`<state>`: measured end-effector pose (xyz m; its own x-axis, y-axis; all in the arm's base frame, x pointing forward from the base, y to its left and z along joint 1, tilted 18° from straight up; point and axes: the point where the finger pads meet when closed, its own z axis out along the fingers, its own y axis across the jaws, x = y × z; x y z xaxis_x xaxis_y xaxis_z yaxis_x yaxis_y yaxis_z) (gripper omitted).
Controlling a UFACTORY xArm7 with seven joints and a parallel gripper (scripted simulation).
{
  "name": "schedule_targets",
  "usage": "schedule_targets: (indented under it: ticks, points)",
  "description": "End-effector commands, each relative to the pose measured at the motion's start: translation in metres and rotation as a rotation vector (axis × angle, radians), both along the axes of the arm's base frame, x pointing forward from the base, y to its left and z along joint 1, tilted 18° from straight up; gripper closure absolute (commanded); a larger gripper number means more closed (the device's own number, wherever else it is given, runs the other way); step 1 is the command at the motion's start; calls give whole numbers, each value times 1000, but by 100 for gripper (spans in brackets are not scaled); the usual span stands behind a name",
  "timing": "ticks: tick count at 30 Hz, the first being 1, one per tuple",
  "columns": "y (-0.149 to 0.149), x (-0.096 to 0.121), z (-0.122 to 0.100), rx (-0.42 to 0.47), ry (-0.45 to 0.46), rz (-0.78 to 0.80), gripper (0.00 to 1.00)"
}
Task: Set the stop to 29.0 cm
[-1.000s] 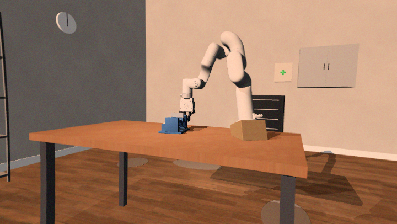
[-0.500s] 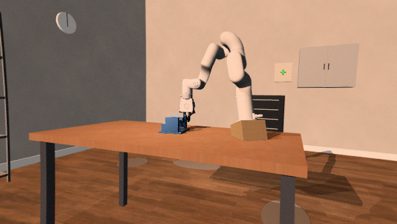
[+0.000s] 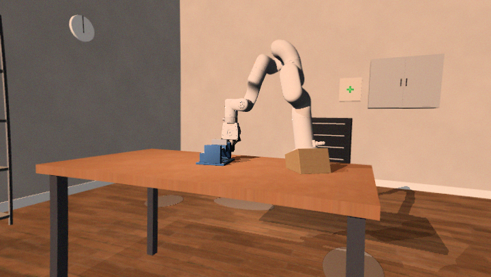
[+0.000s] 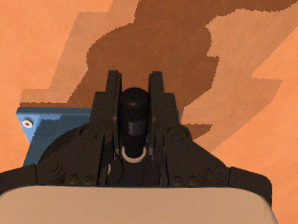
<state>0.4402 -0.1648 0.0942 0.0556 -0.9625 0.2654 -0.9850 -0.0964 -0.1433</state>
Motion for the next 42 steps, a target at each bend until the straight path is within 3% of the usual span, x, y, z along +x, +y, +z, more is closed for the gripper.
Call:
schedule_targets:
  ticks: [1,27,42]
  points:
    - [-1,3,-2,-1,-1,0,94]
    - [-1,26,-8,-1,-1,0,94]
    - [4,45,5,-1,-1,0,94]
